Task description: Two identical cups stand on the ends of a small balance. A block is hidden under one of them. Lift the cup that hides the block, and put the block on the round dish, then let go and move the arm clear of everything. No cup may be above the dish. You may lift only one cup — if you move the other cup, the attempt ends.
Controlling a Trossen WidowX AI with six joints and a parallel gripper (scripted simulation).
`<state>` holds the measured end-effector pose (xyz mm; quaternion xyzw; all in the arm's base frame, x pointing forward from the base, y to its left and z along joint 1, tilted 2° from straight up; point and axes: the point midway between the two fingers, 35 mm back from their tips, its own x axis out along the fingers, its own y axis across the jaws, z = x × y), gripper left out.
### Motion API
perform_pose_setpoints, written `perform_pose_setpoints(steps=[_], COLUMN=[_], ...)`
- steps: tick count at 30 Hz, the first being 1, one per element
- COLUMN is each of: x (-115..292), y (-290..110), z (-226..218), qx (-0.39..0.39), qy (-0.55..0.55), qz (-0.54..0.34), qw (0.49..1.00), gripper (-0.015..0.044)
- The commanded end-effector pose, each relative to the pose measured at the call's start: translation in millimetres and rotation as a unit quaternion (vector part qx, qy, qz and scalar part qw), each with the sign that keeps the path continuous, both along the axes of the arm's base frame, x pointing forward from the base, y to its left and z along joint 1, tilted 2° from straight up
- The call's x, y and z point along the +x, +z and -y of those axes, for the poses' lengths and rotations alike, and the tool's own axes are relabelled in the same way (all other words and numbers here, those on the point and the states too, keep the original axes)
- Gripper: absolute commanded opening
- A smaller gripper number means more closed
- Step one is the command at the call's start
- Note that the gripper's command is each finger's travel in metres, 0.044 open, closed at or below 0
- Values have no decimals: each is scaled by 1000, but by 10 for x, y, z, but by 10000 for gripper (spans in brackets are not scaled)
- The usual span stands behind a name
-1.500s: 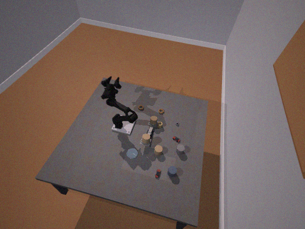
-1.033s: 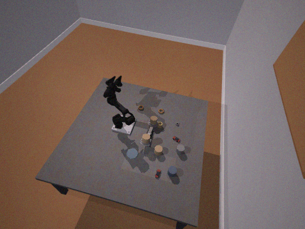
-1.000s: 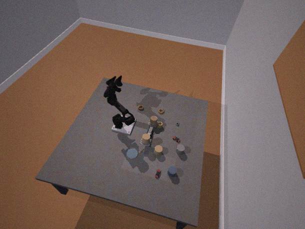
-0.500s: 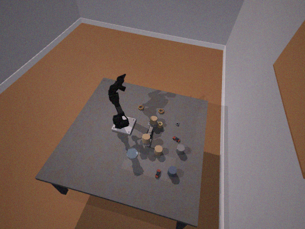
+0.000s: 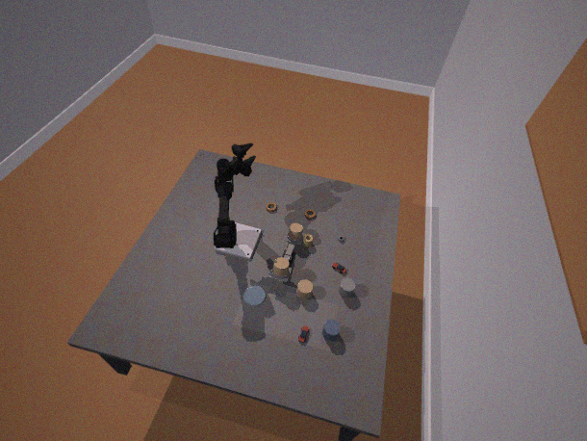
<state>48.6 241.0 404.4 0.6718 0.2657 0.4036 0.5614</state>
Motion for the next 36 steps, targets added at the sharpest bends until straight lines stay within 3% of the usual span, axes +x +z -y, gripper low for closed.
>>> perform_pose_setpoints(steps=[1, 17, 36], x=[192, 909, 1600], y=[-37, -327, -796], z=[15, 250, 1067], qx=[-49, -256, -522], qy=[-39, -167, -251], qz=[44, 150, 166], qw=[997, 940, 798], gripper=[440, 440, 440])
